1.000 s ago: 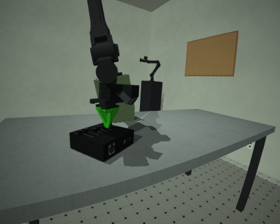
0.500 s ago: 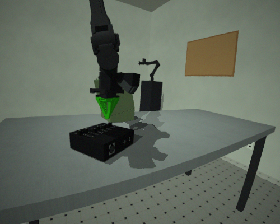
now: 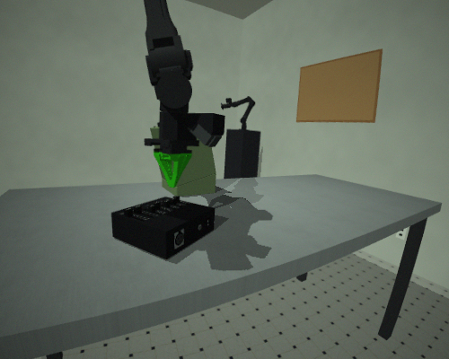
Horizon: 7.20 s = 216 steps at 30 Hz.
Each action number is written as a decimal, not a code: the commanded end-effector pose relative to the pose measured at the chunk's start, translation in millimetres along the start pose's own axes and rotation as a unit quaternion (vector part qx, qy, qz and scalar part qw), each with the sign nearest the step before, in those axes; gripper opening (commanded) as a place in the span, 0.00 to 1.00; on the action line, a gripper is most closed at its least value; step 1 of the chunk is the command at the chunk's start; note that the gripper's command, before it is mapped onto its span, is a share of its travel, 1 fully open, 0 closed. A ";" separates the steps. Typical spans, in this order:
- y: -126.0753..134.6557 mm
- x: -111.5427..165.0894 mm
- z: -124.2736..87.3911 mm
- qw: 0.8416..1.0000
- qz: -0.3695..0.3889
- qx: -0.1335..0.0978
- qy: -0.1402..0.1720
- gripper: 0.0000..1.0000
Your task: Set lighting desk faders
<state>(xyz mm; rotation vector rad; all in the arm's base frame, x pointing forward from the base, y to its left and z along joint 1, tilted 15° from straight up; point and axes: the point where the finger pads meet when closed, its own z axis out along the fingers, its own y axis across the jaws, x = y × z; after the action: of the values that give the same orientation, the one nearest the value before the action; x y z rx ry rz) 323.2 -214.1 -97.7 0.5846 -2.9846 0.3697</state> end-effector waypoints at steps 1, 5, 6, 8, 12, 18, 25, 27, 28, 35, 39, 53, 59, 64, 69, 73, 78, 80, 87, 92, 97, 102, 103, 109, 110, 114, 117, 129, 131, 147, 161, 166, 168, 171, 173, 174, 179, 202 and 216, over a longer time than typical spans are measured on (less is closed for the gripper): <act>-6.8 -5.9 -7.3 1.000 0.006 0.009 -0.008 0.00; -11.6 3.1 -8.4 1.000 0.005 0.012 -0.010 0.00; -11.6 3.1 -8.4 1.000 0.005 0.012 -0.010 0.00; -19.8 16.2 -6.9 1.000 0.005 0.014 -0.012 0.00; -31.8 43.3 -4.5 1.000 0.005 0.015 -0.011 0.00; -23.8 35.1 1.5 1.000 -0.011 0.006 -0.007 0.00; -28.9 44.3 3.2 1.000 0.002 0.005 -0.003 0.00; -28.6 43.7 3.0 1.000 0.001 0.005 -0.004 0.00; -28.1 42.6 2.8 1.000 0.000 0.006 -0.004 0.00; -28.0 42.3 2.7 1.000 0.001 0.006 -0.004 0.00; -28.0 42.3 2.7 1.000 0.001 0.006 -0.004 0.00; -27.7 42.4 4.2 1.000 0.001 0.005 -0.004 0.00; -29.0 42.8 3.6 1.000 0.002 0.006 -0.004 0.00; -29.0 43.5 8.1 1.000 0.003 0.005 -0.003 0.00; -31.1 42.2 9.5 1.000 0.003 0.008 -0.005 0.00; -31.5 42.1 12.1 1.000 0.003 0.007 -0.005 0.00; -32.9 41.3 14.6 1.000 0.003 0.009 -0.006 0.00; -33.9 40.9 15.9 1.000 0.003 0.009 -0.006 0.00; -37.1 39.2 20.4 1.000 0.004 0.012 -0.008 0.00; -35.7 38.8 16.5 1.000 0.003 0.014 -0.009 0.00; -33.7 41.1 25.9 1.000 0.004 0.008 -0.005 0.00; -37.2 38.7 24.2 1.000 0.004 0.013 -0.009 0.00; -37.6 38.7 24.9 1.000 0.004 0.014 -0.009 0.00; -34.3 40.6 24.9 1.000 0.004 0.011 -0.007 0.00; -34.5 40.5 25.1 1.000 0.004 0.011 -0.008 0.00; -33.3 41.1 26.0 1.000 0.003 0.009 -0.006 0.00; -33.3 41.1 26.0 1.000 0.003 0.009 -0.006 0.00; -33.3 41.1 26.0 1.000 0.003 0.009 -0.006 0.00; -33.3 41.1 26.0 1.000 0.003 0.009 -0.006 0.00; -33.3 41.1 26.0 1.000 0.003 0.009 -0.006 0.00; -31.1 48.7 20.9 1.000 0.004 0.012 -0.007 0.00; -34.7 45.6 20.2 1.000 0.002 0.015 -0.010 0.00; -34.0 45.9 20.6 1.000 0.003 0.014 -0.009 0.00; -34.0 45.9 20.6 1.000 0.003 0.014 -0.009 0.00; -34.0 45.9 20.6 1.000 0.003 0.014 -0.009 0.00; -34.0 45.9 20.6 1.000 0.003 0.014 -0.009 0.00; -34.0 45.9 20.6 1.000 0.003 0.014 -0.009 0.00; -34.0 45.9 20.9 1.000 0.003 0.014 -0.009 0.00; -32.5 46.4 34.7 1.000 0.003 0.008 -0.005 0.00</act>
<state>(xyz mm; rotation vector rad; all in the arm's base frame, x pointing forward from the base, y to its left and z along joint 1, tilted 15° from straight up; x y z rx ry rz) 285.6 -259.4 -118.1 0.5808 -2.9843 0.3717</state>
